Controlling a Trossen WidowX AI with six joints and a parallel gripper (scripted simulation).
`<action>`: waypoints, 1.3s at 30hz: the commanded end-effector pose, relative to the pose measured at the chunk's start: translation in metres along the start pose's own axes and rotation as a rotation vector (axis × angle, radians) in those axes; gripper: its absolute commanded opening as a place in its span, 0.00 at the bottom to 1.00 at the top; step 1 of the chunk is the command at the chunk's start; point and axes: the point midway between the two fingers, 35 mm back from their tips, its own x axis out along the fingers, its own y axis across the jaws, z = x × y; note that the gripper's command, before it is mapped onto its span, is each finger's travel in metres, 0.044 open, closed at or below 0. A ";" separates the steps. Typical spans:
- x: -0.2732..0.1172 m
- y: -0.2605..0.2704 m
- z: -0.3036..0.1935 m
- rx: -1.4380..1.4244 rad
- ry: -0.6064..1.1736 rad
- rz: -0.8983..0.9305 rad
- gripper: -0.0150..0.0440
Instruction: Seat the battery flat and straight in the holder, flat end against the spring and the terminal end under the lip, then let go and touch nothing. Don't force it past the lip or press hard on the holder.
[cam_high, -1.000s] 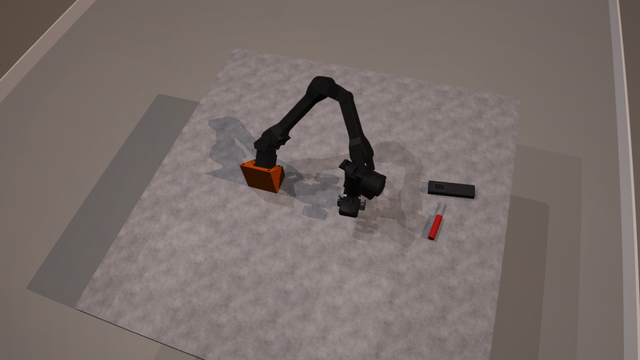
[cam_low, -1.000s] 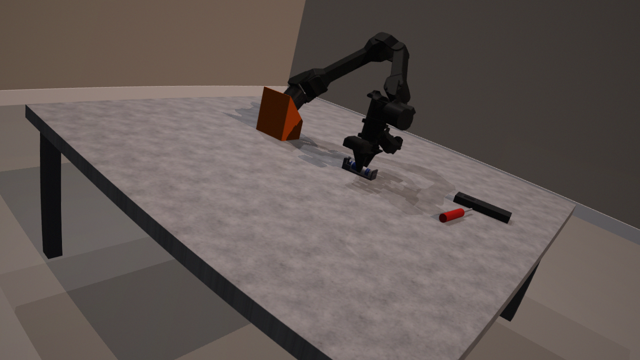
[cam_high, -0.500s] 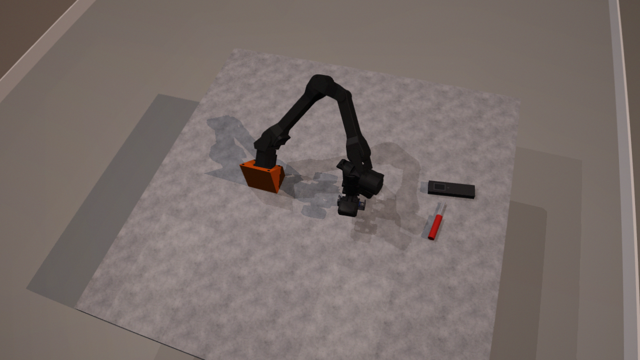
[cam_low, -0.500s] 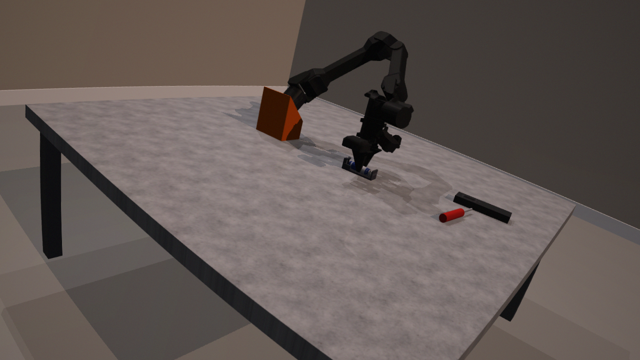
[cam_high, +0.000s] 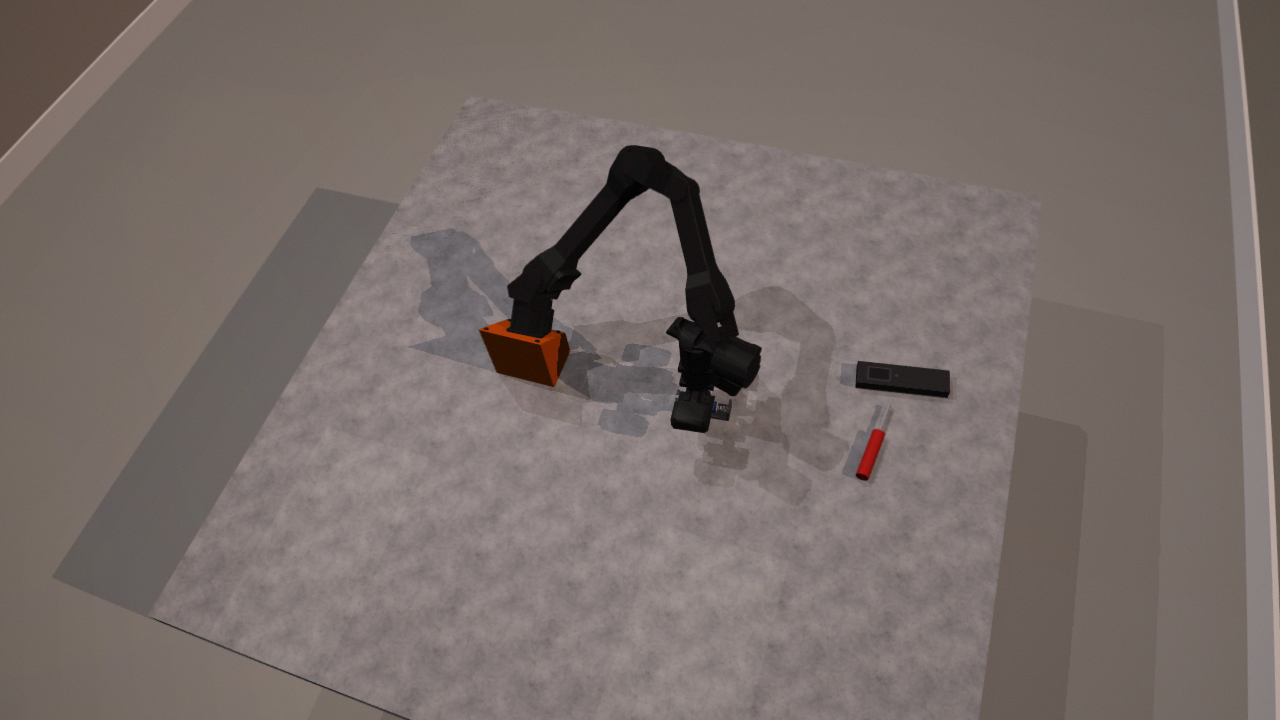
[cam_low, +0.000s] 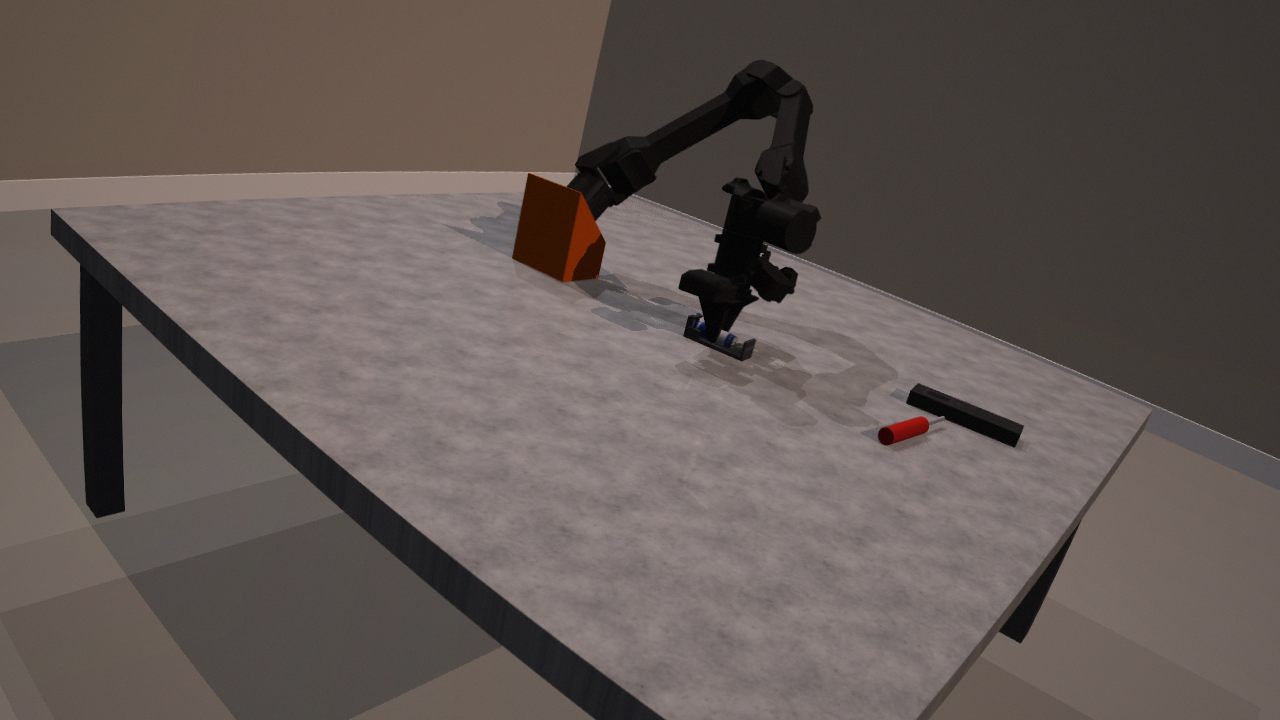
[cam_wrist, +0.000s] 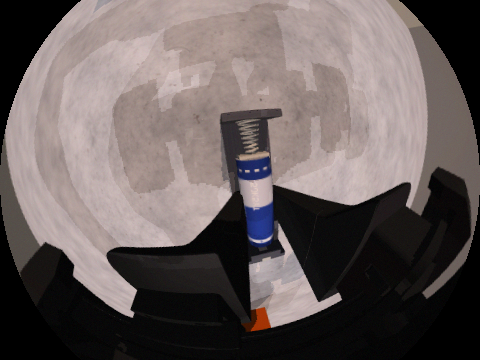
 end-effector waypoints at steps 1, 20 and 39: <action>0.000 0.000 -0.003 0.010 0.000 0.002 0.36; -0.003 0.000 -0.003 0.010 0.001 0.000 0.53; -0.055 -0.004 0.000 0.013 0.002 -0.002 0.80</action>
